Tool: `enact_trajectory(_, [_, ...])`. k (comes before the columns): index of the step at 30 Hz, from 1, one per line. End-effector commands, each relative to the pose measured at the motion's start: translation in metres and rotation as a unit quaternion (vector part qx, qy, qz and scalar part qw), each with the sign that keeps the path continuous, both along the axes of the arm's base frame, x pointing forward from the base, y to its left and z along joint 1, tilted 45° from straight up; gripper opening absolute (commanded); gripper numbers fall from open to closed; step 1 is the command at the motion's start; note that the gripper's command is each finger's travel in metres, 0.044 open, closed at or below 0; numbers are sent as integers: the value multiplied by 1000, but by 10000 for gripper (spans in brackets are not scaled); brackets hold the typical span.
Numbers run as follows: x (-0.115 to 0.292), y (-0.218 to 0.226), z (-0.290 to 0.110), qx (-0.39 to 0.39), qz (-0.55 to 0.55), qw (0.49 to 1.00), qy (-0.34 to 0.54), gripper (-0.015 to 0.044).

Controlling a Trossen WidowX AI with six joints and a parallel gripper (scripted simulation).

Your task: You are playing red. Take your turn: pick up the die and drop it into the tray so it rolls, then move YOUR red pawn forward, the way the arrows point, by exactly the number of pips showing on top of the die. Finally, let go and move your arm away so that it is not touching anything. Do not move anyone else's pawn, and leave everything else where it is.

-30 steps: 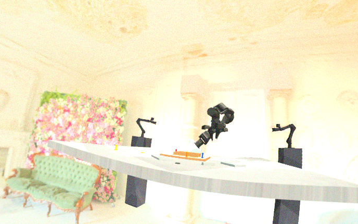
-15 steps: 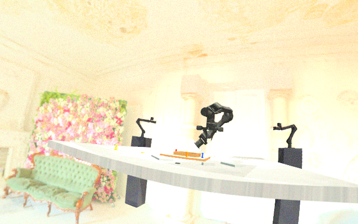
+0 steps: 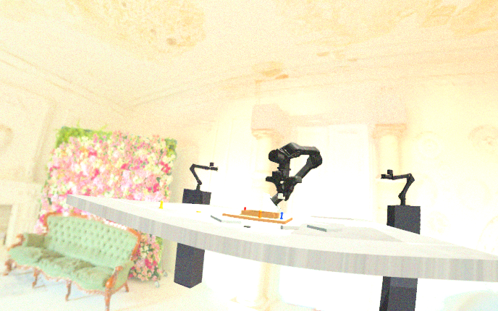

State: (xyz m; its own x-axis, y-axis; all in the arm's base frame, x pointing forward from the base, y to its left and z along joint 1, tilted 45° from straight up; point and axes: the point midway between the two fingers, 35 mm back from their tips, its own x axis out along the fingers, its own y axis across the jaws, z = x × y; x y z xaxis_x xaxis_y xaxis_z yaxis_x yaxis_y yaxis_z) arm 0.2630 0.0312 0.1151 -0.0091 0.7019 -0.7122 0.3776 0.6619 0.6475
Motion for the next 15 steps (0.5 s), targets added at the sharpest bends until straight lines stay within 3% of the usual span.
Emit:
enact_trajectory(1, [3,-7,-13,-2,-54,997,56,0])
enact_trajectory(15, [10,-28,-48,-4,-222,950,221,0])
